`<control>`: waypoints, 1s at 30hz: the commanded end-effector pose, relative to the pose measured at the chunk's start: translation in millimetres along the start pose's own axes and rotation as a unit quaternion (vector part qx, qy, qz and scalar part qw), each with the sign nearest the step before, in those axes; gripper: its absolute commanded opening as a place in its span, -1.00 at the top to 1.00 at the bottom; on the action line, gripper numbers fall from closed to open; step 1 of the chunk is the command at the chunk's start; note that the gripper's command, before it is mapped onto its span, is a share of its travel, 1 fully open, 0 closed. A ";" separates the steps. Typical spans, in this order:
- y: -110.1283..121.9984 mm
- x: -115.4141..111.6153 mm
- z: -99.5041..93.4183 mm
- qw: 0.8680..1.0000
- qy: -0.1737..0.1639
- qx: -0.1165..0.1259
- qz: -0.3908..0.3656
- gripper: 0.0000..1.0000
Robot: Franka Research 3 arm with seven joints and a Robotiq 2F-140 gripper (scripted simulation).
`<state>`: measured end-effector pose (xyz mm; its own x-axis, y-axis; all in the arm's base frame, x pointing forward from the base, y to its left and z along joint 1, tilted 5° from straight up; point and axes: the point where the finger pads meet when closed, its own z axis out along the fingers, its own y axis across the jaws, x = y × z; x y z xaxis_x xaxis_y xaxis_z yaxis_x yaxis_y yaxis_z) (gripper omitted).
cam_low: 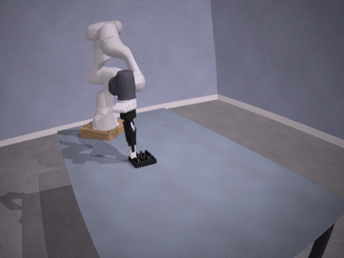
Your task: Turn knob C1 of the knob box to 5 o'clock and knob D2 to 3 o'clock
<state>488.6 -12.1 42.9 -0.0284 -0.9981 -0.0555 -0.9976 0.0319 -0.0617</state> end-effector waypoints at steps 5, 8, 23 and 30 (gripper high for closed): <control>-1.0 0.4 0.2 1.000 0.000 0.001 0.002 0.90; -1.0 0.4 0.2 1.000 0.000 0.001 0.002 0.90; -1.0 0.4 0.2 1.000 0.000 0.001 0.004 0.90; -1.0 0.4 0.2 1.000 0.000 0.001 0.013 0.90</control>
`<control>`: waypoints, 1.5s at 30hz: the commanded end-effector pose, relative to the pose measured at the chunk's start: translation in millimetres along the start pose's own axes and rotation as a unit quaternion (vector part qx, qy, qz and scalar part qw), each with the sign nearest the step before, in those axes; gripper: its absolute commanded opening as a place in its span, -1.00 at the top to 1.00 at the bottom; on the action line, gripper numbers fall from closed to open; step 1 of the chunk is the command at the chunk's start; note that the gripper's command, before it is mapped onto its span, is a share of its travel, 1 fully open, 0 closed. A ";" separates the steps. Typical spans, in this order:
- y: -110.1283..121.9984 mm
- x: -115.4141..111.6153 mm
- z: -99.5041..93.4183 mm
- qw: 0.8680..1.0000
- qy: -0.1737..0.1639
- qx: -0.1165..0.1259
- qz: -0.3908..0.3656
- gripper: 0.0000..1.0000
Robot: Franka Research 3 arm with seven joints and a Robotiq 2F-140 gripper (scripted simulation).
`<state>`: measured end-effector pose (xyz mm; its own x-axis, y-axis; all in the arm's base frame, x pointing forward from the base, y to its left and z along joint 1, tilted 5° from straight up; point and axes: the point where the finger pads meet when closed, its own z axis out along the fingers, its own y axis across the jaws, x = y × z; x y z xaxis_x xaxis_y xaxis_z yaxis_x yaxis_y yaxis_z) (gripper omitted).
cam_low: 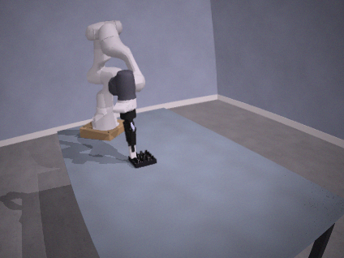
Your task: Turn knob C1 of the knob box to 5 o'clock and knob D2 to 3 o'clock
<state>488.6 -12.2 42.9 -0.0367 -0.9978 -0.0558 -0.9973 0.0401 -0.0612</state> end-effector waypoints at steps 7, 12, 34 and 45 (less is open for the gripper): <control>-1.0 0.3 0.2 0.999 0.000 0.001 0.033 0.90; -1.0 0.3 0.2 0.998 0.000 0.001 0.062 0.90; -1.0 0.3 0.2 0.975 0.000 0.001 0.223 0.90; -1.0 0.3 0.2 0.950 -0.001 0.001 0.313 0.90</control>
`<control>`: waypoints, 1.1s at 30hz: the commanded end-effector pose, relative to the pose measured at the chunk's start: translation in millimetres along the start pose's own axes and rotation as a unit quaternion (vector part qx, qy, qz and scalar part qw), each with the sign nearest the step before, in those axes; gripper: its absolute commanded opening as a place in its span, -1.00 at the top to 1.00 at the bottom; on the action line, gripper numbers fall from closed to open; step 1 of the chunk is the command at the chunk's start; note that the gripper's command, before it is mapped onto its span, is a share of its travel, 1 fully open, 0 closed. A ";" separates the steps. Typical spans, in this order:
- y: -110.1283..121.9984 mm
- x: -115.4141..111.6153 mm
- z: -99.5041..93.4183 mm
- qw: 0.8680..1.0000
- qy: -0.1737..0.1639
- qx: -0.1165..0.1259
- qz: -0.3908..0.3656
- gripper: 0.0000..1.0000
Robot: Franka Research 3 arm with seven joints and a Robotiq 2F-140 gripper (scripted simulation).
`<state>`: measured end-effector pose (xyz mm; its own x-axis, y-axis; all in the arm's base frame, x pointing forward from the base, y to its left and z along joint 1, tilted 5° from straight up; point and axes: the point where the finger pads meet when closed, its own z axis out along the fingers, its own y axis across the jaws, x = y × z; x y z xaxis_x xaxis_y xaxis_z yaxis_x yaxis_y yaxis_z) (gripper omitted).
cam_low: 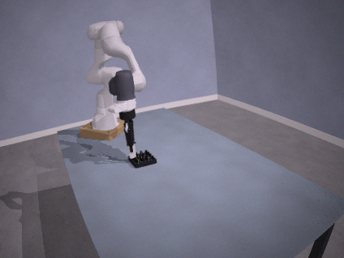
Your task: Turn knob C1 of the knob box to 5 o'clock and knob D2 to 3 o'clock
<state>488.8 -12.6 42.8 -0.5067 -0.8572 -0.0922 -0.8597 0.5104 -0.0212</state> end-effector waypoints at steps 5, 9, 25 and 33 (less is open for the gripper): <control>-0.6 -0.5 0.1 0.996 0.006 0.005 0.093 0.90; -0.6 -0.5 0.1 0.991 0.006 0.005 0.135 0.90; -0.6 -0.5 0.1 0.968 0.005 0.005 0.251 0.90; -0.6 -0.5 0.1 0.951 0.005 0.006 0.309 0.90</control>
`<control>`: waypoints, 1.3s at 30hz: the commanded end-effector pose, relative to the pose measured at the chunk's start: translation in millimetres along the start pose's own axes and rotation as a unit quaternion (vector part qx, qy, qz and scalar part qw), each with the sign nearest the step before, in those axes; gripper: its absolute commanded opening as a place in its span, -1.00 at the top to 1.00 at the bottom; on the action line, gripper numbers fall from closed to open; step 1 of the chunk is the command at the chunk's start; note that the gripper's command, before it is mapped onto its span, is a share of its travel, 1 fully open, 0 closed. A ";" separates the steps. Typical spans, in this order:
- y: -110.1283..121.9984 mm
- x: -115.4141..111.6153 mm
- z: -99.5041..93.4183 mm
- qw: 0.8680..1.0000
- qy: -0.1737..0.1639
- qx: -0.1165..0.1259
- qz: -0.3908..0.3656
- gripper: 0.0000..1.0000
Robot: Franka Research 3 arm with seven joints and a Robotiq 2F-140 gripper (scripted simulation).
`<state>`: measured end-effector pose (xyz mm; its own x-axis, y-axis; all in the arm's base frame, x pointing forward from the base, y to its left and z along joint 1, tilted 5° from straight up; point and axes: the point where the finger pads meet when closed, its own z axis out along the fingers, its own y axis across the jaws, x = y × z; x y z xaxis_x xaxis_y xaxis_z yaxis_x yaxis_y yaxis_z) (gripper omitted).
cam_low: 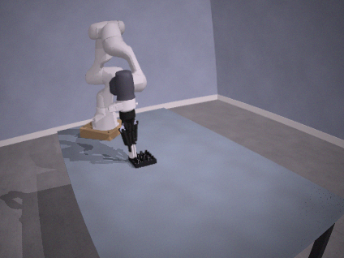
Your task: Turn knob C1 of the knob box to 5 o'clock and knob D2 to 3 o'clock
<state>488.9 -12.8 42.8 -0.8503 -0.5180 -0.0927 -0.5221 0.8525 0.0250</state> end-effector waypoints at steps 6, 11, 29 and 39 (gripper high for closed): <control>-0.2 -0.7 0.1 0.995 0.004 0.007 0.100 0.90; -0.2 -0.7 0.1 0.989 0.003 0.007 0.148 0.90; -0.1 -0.7 0.1 0.967 0.003 0.008 0.256 0.90; -0.1 -0.7 0.1 0.959 0.002 0.008 0.282 0.90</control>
<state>488.9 -12.7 42.8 -0.9966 -0.0456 -0.0689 -0.0498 0.9969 0.0603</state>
